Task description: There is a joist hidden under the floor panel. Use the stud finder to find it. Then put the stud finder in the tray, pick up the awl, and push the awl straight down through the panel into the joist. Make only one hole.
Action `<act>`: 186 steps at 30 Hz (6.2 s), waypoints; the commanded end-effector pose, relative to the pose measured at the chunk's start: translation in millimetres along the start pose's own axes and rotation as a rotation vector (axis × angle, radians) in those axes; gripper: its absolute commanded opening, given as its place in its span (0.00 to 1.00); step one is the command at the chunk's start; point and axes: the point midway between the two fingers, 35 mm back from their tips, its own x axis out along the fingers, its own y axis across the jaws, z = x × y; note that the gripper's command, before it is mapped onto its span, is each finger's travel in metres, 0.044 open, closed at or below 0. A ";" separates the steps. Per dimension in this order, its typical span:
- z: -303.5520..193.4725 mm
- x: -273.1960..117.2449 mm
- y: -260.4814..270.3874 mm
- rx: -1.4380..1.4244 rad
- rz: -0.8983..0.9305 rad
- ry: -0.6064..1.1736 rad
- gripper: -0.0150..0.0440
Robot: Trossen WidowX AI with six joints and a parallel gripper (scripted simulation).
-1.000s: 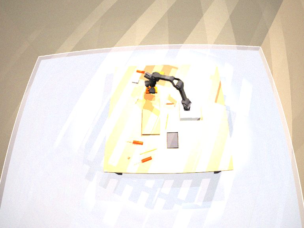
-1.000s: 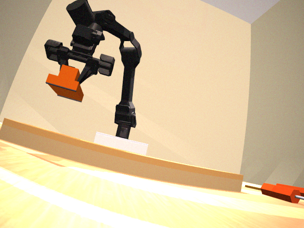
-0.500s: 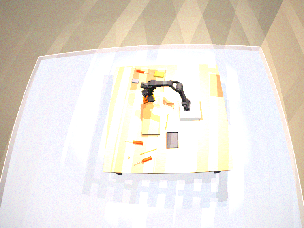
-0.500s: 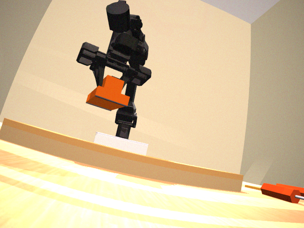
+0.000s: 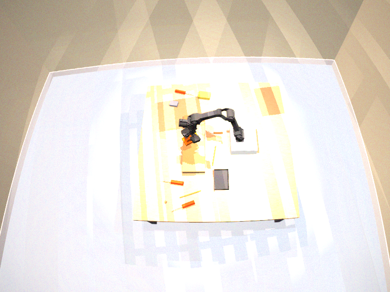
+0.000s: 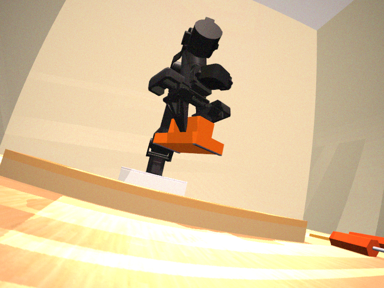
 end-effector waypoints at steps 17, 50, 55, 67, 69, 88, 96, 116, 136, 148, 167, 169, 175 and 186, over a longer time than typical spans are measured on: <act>29.1 11.9 133.4 -0.320 0.101 -0.016 0.25; -24.2 7.9 342.0 -0.859 0.271 -0.021 0.25; -41.8 4.7 368.6 -0.940 0.296 -0.021 0.25; -53.0 12.8 382.1 -0.981 0.309 -0.021 0.25; -53.8 17.3 382.5 -0.981 0.309 -0.021 0.25; -64.7 59.1 384.4 -0.981 0.309 -0.021 0.25; -70.9 75.7 384.2 -0.981 0.309 -0.021 0.25; -79.1 100.0 384.3 -0.981 0.309 -0.021 0.25; -60.9 50.1 384.3 -0.987 0.306 -0.021 1.00; -43.1 34.9 314.7 -0.784 0.248 0.004 1.00; -168.0 38.8 53.4 0.070 -0.008 0.225 1.00; -192.5 35.6 40.0 0.160 -0.024 0.251 1.00; -267.5 24.9 20.5 0.434 -0.055 0.326 1.00; -297.1 20.5 21.6 0.548 -0.061 0.356 1.00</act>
